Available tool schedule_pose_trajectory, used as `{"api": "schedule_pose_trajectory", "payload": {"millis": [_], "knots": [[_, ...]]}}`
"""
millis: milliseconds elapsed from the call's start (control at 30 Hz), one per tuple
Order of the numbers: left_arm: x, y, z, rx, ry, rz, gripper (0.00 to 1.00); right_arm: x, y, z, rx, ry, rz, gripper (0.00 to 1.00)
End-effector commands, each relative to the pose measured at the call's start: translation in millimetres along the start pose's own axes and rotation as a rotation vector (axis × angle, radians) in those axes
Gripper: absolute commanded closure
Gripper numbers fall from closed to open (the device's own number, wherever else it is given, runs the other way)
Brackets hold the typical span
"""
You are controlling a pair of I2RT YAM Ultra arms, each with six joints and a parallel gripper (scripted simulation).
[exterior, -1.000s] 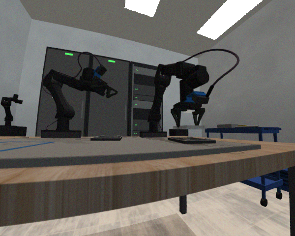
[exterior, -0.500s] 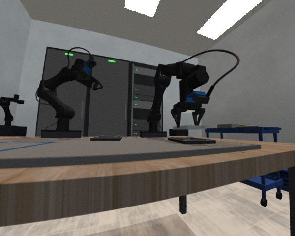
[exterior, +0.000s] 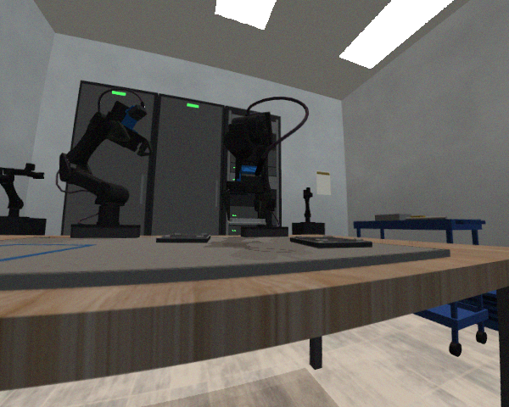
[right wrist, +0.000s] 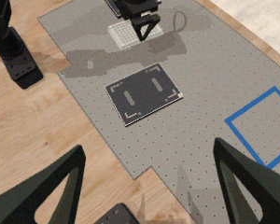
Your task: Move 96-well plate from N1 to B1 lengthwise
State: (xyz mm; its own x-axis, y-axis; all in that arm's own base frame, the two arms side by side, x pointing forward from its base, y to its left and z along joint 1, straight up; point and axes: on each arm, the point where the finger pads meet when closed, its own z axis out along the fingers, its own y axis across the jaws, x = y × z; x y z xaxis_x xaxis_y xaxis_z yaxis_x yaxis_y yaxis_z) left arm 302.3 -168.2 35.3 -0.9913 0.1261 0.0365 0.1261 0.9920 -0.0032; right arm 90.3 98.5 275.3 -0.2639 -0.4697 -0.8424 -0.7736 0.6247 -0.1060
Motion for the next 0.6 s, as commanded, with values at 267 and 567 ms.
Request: {"api": "schedule_pose_trajectory", "payload": {"millis": [267,567], "knots": [[50,-121,-4,-0.018,-0.033,-0.037,0.21,7,-3,-20,0.025,0.0,0.008,0.0],[63,-154,-3,-0.012,-0.041,0.0,0.21,5,-3,-20,0.026,-0.01,0.009,0.0]]}}
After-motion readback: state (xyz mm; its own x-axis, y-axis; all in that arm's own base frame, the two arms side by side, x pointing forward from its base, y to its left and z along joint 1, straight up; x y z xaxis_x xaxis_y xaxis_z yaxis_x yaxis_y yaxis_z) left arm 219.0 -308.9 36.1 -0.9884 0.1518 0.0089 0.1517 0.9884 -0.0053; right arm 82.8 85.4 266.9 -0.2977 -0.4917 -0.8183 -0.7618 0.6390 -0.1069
